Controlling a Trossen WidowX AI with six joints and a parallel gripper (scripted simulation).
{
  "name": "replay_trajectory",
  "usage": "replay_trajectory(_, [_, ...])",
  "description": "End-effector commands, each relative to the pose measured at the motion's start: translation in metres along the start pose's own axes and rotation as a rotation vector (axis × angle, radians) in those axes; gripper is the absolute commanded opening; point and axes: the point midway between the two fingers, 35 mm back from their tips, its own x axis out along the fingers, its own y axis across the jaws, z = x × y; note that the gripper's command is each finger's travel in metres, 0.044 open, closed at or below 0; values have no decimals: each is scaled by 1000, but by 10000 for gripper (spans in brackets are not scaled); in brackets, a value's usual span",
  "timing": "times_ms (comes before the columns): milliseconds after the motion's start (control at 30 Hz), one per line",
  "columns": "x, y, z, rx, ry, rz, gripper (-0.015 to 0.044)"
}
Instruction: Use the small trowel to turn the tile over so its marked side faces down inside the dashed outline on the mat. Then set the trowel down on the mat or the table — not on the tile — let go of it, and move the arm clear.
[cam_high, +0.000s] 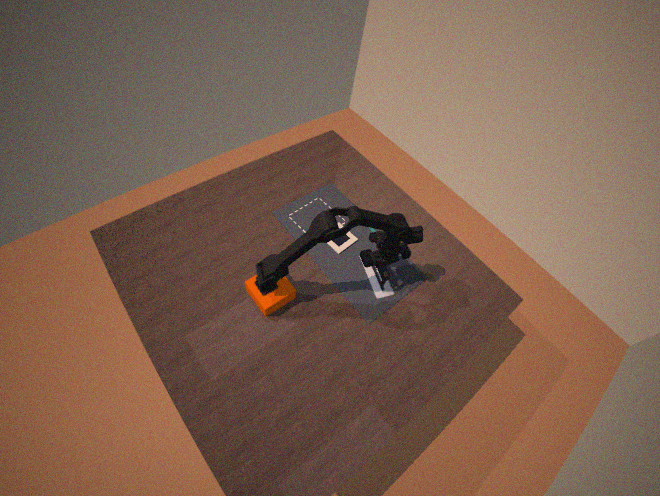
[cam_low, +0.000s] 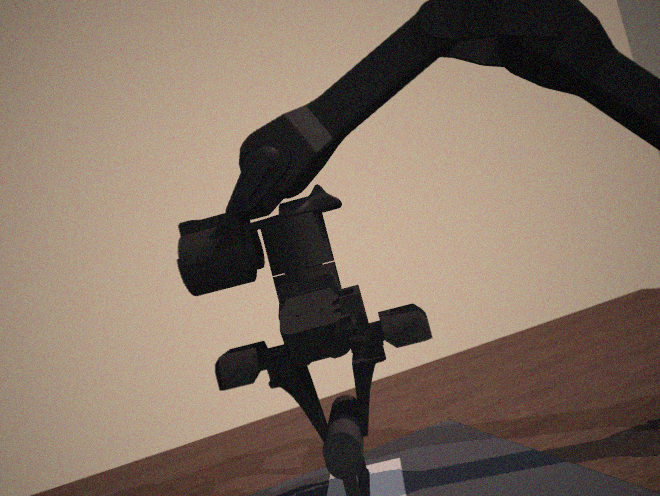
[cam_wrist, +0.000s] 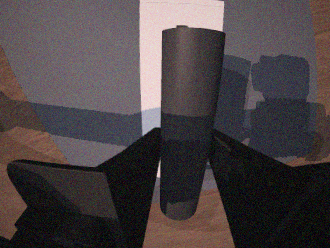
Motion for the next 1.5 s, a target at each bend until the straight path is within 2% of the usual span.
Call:
replay_trajectory(0, [0, 0, 0, -63, 1, 0, 130])
replay_trajectory(133, [0, 0, 0, -63, 1, 0, 130])
replay_trajectory(300, [0, 0, 0, -63, 1, 0, 261])
replay_trajectory(333, [0, 0, 0, -63, 1, 0, 270])
replay_trajectory(933, [0, 0, 0, -63, 1, 0, 270])
replay_trajectory(1100, [-42, 3, 0, -84, 1, 0, 270])
replay_trajectory(1467, [-42, 3, 0, -82, 1, 0, 270])
